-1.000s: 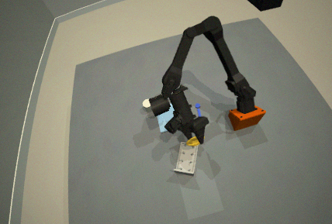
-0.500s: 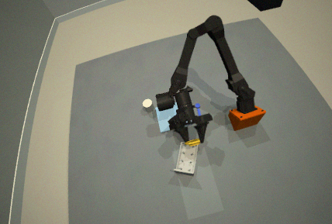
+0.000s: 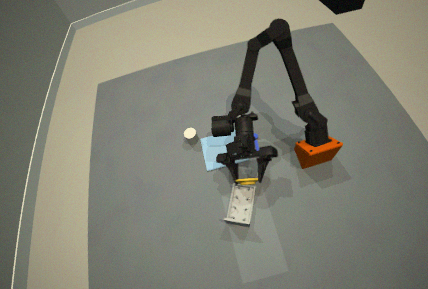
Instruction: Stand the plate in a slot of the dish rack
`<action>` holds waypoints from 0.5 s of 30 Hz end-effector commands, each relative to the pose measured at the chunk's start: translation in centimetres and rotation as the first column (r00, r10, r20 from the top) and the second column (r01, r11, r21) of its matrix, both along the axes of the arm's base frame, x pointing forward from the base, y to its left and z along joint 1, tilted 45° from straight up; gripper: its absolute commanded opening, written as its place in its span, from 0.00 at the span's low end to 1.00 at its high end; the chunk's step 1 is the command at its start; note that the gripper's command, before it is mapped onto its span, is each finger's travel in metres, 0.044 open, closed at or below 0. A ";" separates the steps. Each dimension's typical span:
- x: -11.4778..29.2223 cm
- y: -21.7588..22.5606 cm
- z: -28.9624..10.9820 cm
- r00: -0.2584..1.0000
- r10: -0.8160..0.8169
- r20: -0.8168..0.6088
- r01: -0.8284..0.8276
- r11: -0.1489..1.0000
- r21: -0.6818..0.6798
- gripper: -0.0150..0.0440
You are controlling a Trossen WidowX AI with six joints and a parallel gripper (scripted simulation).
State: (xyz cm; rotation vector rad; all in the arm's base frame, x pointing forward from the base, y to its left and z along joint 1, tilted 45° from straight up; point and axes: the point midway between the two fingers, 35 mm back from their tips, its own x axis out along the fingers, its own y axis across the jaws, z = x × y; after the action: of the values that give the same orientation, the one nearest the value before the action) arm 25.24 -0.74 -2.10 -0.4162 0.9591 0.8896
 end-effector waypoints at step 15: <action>-0.6 -1.2 1.0 0.895 0.222 0.387 -0.208 0.975 -0.080 0.25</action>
State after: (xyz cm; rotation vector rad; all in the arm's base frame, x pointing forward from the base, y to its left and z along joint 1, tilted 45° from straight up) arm 24.65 -1.88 -1.31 -0.6836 0.6021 0.9404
